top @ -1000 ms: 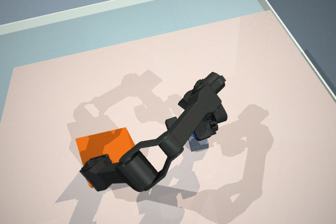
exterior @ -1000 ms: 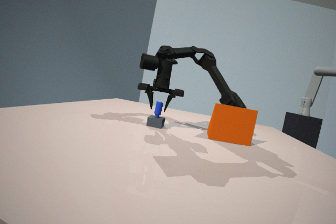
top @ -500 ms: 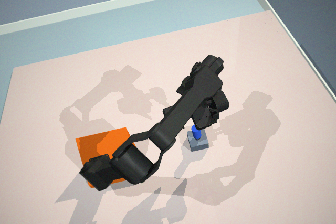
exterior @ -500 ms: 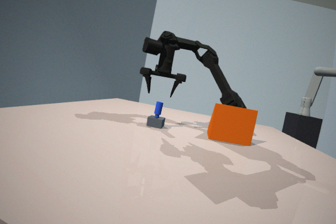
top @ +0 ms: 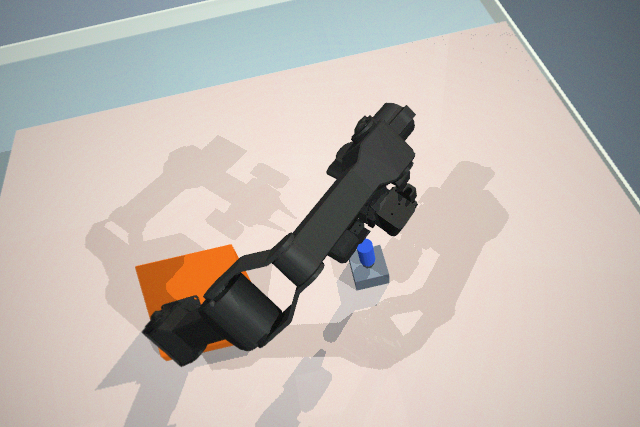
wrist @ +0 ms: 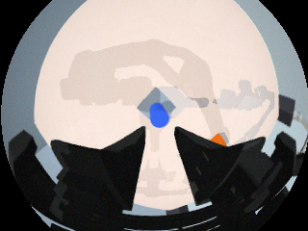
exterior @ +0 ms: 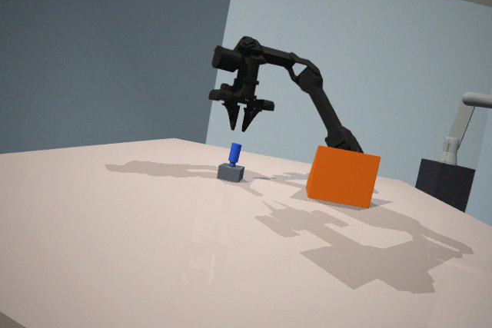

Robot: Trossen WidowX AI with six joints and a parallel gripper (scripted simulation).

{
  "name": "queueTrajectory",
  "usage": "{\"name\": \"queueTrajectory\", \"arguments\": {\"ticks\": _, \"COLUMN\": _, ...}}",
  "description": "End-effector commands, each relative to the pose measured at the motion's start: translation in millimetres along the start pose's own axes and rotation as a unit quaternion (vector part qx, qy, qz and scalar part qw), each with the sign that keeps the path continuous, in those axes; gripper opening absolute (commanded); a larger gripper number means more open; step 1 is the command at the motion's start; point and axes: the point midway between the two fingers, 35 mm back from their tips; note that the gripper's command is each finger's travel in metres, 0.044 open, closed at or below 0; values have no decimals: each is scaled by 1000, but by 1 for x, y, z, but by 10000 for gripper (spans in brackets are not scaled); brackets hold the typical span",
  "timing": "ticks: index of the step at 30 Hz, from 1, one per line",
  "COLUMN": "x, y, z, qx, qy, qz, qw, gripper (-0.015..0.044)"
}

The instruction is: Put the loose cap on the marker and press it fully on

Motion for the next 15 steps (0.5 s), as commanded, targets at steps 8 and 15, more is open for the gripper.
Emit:
{"name": "queueTrajectory", "arguments": {"ticks": 8, "x": -3, "y": 2, "z": -6, "qx": 1, "qy": 2, "qz": 403, "qw": 915, "gripper": 0}}
{"name": "queueTrajectory", "arguments": {"ticks": 15, "x": -3, "y": 2, "z": -6, "qx": 1, "qy": 2, "qz": 403, "qw": 915, "gripper": 0}}
Point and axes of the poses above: the point midway between the two fingers, 35 mm back from their tips, its own z axis back along the fingers, its own x axis across the jaws, y = z × x, and after that the axes turned 8 degrees about -z, right-handed
